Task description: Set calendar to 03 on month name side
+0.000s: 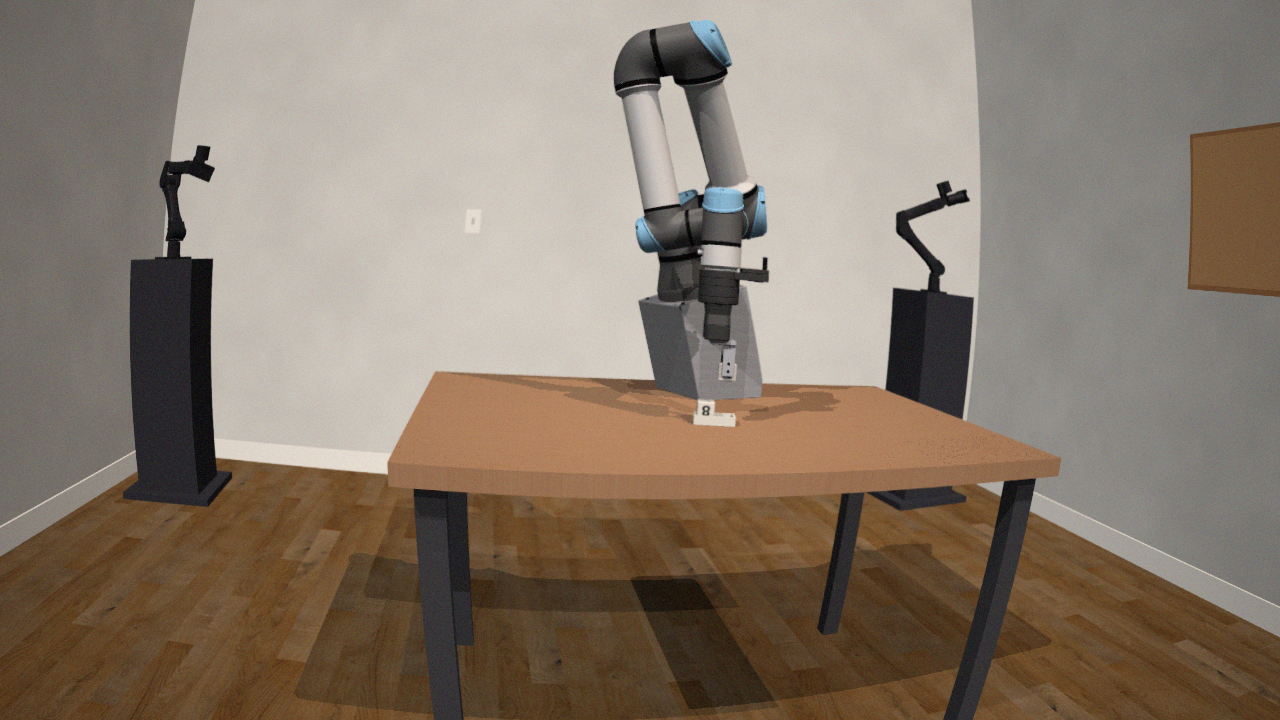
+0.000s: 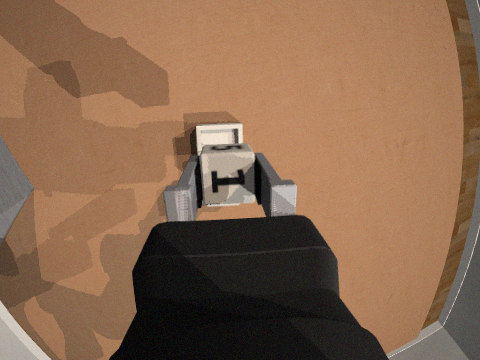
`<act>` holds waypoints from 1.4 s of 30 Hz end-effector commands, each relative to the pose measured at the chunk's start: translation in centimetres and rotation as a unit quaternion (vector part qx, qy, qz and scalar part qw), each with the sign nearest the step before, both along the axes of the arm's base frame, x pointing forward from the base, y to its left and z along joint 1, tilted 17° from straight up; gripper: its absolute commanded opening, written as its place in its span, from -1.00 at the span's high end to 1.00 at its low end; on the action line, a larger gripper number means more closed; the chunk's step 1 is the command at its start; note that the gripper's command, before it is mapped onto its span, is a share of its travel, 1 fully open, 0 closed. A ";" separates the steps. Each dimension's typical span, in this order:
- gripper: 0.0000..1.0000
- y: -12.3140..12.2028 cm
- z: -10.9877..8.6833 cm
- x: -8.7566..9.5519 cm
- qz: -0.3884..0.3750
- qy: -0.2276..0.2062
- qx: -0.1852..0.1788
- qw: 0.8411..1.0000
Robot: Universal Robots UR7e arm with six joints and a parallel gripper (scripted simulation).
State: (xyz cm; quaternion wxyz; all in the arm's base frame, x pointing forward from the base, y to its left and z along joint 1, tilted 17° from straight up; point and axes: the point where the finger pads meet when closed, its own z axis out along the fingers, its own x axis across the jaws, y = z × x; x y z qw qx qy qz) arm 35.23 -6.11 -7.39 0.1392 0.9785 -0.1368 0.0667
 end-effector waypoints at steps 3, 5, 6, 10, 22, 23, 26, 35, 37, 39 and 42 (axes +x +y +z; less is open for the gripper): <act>-0.20 0.6 1.3 -0.4 0.000 0.004 0.002 1.000; -0.20 0.7 1.7 -0.4 0.000 0.004 0.002 1.000; -0.20 0.7 1.8 -0.4 0.000 0.004 0.002 1.000; -0.20 0.8 2.3 -0.4 0.000 0.004 0.001 1.000; -0.20 0.9 2.6 -0.4 -0.001 0.003 0.001 1.000; -0.20 0.9 2.6 -0.4 -0.001 0.004 0.002 1.000; -0.20 0.9 2.5 -0.5 -0.001 0.004 0.002 1.000; -0.20 1.9 2.1 0.1 0.000 0.004 0.002 1.000; -0.20 3.2 1.6 0.7 -0.001 0.004 0.003 1.000; -0.20 4.9 1.0 1.2 -0.001 0.004 0.003 1.000; -0.20 7.4 0.0 1.9 0.000 0.004 0.002 1.000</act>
